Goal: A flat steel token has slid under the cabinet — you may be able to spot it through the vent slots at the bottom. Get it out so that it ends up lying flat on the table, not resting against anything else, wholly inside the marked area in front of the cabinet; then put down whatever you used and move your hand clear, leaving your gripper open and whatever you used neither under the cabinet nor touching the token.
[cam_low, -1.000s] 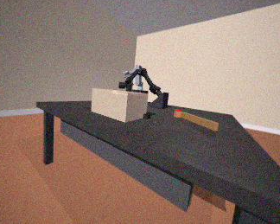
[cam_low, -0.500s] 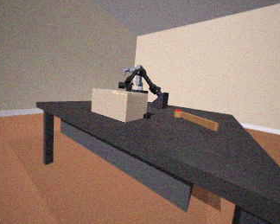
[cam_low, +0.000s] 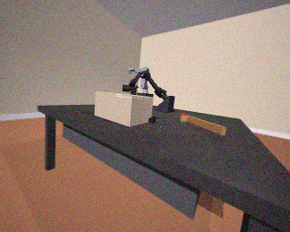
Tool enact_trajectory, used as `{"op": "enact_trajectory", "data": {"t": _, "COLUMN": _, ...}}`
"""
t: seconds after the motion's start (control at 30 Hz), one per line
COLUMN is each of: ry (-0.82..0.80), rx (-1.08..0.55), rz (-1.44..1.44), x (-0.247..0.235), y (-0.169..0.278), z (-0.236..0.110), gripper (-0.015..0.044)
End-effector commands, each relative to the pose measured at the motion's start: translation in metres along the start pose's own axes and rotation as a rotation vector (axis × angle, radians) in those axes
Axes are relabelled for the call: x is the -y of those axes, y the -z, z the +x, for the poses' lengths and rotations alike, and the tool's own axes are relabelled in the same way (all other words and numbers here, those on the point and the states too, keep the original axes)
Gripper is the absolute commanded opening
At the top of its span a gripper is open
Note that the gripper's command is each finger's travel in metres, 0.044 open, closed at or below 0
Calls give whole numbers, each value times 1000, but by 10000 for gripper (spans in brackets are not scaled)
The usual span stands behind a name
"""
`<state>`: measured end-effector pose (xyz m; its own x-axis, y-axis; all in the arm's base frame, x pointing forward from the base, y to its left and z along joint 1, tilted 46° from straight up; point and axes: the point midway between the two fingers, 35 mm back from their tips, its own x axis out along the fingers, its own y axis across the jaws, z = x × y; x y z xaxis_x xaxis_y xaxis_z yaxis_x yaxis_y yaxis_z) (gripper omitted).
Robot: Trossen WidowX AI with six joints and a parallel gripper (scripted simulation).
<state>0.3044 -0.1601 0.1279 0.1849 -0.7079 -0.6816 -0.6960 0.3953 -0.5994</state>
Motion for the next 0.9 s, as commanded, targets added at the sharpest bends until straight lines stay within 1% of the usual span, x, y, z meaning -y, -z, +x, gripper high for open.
{"op": "enact_trajectory", "data": {"t": 0.0, "ry": 2, "rx": 5, "rz": 0, "x": 2, "y": -8, "z": -1, "gripper": 0}}
{"op": "enact_trajectory", "data": {"t": 0.3, "ry": 2, "rx": 5, "rz": 0, "x": 2, "y": -16, "z": -1, "gripper": 0}}
{"op": "enact_trajectory", "data": {"t": 0.53, "ry": 0, "rx": 0, "rz": -1, "x": 0, "y": -12, "z": 0, "gripper": 184}}
{"op": "enact_trajectory", "data": {"t": 0.57, "ry": 0, "rx": 0, "rz": -1, "x": 0, "y": -12, "z": 0, "gripper": 200}}
{"op": "enact_trajectory", "data": {"t": 0.7, "ry": 1, "rx": 1, "rz": -1, "x": 0, "y": -12, "z": 0, "gripper": 200}}
{"op": "enact_trajectory", "data": {"t": 0.8, "ry": 2, "rx": 5, "rz": -2, "x": 0, "y": -13, "z": 0, "gripper": 270}}
{"op": "enact_trajectory", "data": {"t": 0.87, "ry": 2, "rx": 5, "rz": -1, "x": 0, "y": -13, "z": 0, "gripper": 270}}
